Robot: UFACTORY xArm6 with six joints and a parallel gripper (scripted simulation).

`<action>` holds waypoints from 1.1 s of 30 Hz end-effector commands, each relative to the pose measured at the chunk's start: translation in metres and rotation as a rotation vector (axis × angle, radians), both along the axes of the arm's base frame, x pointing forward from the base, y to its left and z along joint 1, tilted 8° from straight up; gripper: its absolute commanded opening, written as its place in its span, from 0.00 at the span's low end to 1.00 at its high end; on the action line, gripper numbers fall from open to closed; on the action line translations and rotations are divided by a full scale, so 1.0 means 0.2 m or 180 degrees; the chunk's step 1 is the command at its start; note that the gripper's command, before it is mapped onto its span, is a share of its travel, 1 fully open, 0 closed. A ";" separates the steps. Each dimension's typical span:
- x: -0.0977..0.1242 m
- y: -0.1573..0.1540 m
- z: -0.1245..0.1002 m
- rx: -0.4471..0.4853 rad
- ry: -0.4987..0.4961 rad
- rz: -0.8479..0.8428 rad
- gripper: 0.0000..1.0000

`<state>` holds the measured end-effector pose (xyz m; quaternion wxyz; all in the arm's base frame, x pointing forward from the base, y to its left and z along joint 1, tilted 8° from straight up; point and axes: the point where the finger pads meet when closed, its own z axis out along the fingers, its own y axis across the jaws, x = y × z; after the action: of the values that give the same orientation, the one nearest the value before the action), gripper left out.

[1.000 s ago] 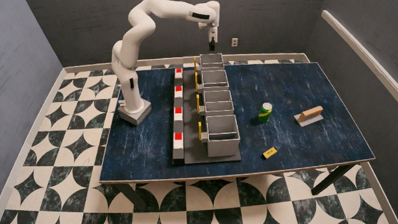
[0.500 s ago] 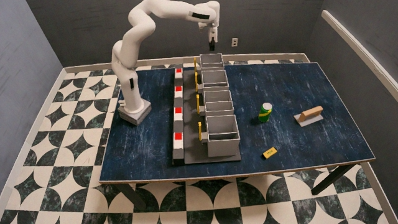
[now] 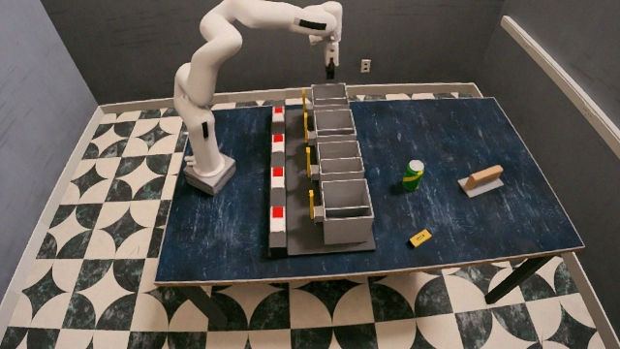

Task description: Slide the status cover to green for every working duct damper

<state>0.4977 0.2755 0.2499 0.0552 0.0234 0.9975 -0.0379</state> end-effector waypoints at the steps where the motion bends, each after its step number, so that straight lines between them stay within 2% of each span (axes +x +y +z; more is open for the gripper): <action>1: 0.00 0.00 0.01 0.0009 -0.0014 0.0001 0.39; 33: -0.02 0.00 0.01 0.0043 -0.0014 0.0008 0.39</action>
<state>0.4972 0.2755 0.2496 0.0552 0.0233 0.9975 -0.0372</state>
